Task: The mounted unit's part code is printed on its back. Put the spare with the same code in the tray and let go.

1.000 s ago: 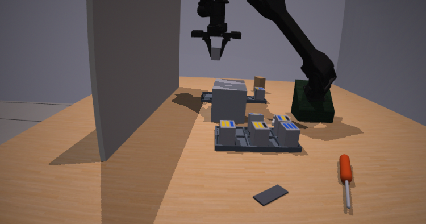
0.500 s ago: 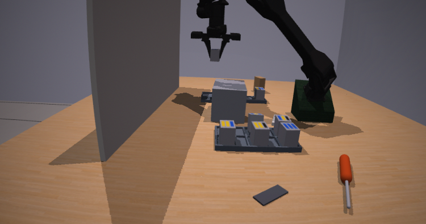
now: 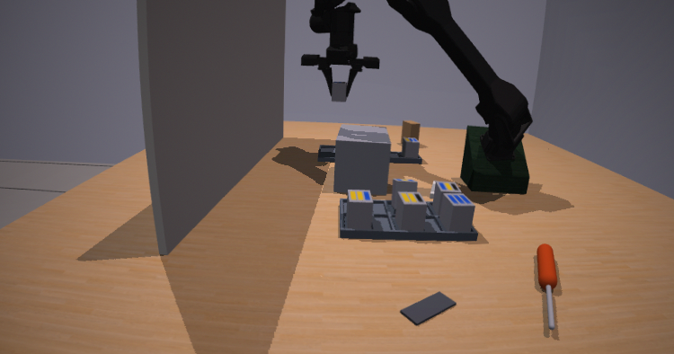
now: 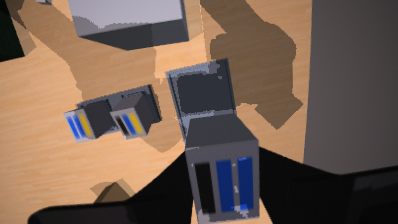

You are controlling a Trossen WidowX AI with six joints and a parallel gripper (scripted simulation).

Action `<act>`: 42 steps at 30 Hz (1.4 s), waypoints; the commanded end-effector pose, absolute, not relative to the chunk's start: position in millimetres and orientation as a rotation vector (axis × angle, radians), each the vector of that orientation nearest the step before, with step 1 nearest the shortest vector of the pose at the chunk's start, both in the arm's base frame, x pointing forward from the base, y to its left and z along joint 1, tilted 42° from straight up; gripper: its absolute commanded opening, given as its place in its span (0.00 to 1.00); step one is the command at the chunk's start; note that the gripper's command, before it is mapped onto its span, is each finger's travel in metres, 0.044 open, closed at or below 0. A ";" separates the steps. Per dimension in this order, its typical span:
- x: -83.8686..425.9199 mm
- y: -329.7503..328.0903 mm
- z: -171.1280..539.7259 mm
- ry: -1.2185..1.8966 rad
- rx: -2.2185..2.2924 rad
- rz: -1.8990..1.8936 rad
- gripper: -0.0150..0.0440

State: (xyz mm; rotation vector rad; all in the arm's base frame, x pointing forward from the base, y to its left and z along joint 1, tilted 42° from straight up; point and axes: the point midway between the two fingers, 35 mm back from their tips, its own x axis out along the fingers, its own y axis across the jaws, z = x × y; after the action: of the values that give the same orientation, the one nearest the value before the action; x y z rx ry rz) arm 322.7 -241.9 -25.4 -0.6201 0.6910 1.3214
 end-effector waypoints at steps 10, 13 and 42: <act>325.9 -236.0 -33.6 0.691 -0.616 1.316 0.25; 326.4 -234.7 -35.4 0.691 -0.616 1.316 0.25; 331.1 -221.5 -52.8 0.691 -0.616 1.316 0.25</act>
State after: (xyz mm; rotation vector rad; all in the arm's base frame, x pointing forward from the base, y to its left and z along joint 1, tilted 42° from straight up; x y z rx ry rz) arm 330.2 -223.4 -50.7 -0.6212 0.6910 1.3202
